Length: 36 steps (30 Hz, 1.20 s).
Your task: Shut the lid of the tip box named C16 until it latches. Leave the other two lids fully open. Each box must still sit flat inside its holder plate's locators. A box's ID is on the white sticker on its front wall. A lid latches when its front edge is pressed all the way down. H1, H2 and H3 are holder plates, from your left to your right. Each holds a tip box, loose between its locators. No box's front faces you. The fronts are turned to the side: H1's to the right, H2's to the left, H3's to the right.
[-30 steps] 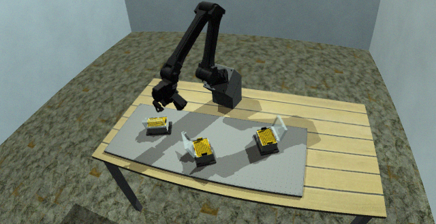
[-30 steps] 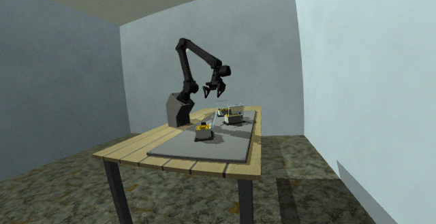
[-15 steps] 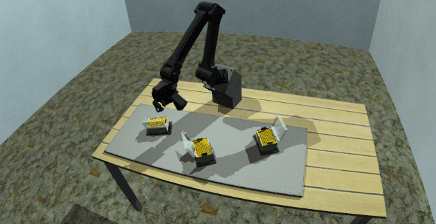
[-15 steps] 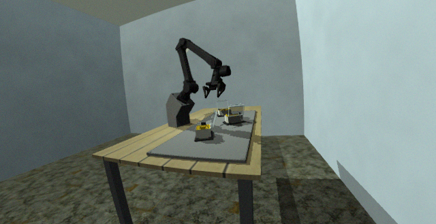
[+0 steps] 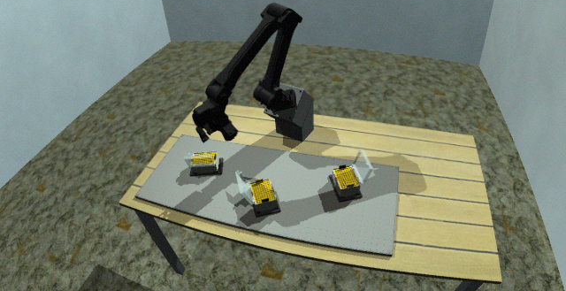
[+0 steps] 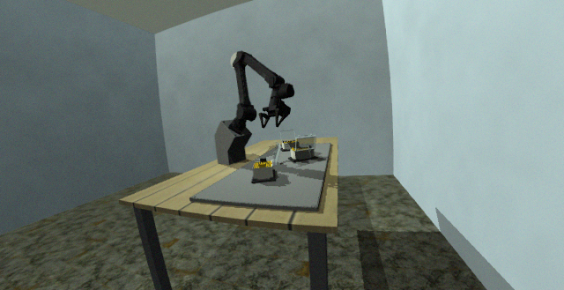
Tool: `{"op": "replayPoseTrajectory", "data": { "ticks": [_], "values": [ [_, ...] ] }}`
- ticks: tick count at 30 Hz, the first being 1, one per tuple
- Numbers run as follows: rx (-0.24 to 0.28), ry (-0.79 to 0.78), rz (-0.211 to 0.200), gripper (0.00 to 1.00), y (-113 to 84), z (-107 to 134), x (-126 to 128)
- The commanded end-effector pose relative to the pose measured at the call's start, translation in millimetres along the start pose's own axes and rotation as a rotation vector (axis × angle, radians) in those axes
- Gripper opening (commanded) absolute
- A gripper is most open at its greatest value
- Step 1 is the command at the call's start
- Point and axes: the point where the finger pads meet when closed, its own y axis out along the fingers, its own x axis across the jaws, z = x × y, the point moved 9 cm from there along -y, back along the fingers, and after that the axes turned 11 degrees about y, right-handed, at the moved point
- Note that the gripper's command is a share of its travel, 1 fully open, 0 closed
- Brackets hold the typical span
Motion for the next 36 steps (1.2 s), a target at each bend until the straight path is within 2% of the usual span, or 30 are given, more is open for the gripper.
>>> {"op": "replayPoseTrajectory", "data": {
  "ticks": [1,3,10,13,17,26,31,36],
  "values": [
    [0.012,0.121,-0.03,1.0,7.9,21.0,5.0],
    [0.002,0.181,-0.067,1.0,15.4,30.6,7.4],
    [-0.042,0.405,-0.138,1.0,28.8,67.3,13.7],
    [-0.049,0.437,-0.146,1.0,30.8,72.7,14.3],
    [-0.074,0.557,-0.136,1.0,27.5,97.9,-2.3],
    [-0.129,0.837,-0.221,1.0,48.3,148.9,8.8],
    [-0.158,0.92,-0.254,1.0,50.6,149.4,7.7],
    [-0.181,1.088,-0.295,1.0,51.4,158.5,9.7]
  ]
}}
